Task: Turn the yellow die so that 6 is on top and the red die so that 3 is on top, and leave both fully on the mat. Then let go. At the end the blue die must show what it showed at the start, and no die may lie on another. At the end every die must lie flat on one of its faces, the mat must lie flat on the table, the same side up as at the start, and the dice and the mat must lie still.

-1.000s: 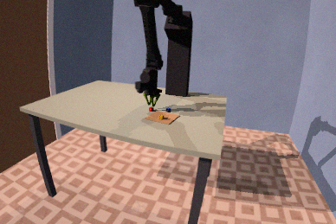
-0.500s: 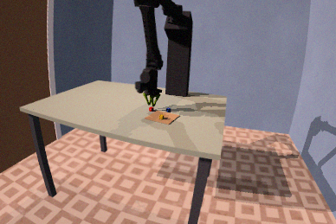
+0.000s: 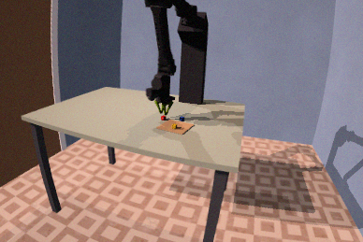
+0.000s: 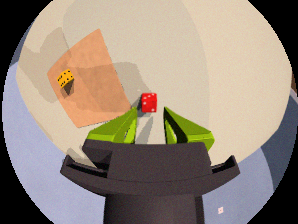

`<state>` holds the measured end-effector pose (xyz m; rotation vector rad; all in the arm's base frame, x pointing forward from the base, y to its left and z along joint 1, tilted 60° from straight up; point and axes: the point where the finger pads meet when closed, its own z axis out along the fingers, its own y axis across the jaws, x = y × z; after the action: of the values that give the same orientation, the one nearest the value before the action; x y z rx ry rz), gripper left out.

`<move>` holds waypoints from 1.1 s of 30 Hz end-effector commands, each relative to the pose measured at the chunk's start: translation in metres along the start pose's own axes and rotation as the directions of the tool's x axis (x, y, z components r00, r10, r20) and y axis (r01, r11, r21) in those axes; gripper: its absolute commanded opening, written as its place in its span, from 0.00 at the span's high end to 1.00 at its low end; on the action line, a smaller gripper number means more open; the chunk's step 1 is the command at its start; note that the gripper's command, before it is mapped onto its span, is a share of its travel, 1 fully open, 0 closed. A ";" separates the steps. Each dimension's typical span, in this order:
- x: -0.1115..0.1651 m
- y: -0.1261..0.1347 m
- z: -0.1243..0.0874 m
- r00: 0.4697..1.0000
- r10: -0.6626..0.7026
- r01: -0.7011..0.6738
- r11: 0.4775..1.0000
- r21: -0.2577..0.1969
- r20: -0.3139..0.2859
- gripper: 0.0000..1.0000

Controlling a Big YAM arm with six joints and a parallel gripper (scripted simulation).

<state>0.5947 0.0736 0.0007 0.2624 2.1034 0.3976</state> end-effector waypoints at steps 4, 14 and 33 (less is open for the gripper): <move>0.024 -0.005 -0.004 0.999 0.008 -0.008 1.000 0.012 -0.033 0.66; 0.020 -0.004 -0.001 1.000 0.007 -0.007 1.000 0.008 -0.026 0.66; 0.010 0.000 0.025 1.000 0.006 -0.006 1.000 0.002 -0.011 0.66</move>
<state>0.6092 0.0771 -0.0109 0.2629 2.1074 0.3970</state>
